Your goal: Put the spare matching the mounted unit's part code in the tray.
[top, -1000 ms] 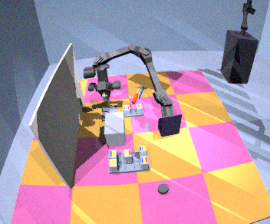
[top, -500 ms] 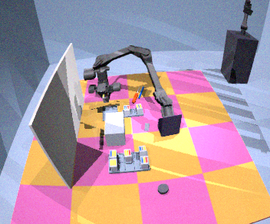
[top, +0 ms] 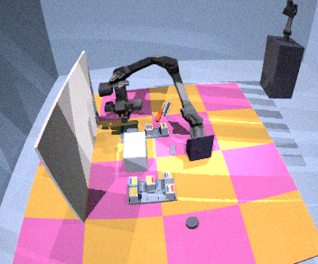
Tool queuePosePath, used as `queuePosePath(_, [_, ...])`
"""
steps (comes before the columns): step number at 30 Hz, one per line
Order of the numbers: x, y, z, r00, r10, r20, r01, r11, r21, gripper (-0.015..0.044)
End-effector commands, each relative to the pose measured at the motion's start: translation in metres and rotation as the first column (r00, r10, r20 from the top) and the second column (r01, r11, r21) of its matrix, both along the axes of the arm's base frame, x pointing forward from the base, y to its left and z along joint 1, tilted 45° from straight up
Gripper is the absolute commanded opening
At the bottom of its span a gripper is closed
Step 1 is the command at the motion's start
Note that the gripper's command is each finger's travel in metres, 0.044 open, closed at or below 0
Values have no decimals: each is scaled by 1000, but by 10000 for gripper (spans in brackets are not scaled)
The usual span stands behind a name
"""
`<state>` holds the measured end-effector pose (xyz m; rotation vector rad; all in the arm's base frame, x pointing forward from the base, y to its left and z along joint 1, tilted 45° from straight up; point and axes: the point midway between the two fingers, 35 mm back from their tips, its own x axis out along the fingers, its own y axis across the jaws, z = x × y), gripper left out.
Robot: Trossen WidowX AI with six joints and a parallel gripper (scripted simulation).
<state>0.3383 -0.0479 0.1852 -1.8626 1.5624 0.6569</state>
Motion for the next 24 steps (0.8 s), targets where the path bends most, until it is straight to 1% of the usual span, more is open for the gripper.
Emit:
queuePosePath(1, [0,-1,-1,1000,7,1,-7,1000,4,0])
queuePosePath(24, [4,-14,-14,1000,7,2,-7,1000,3,0])
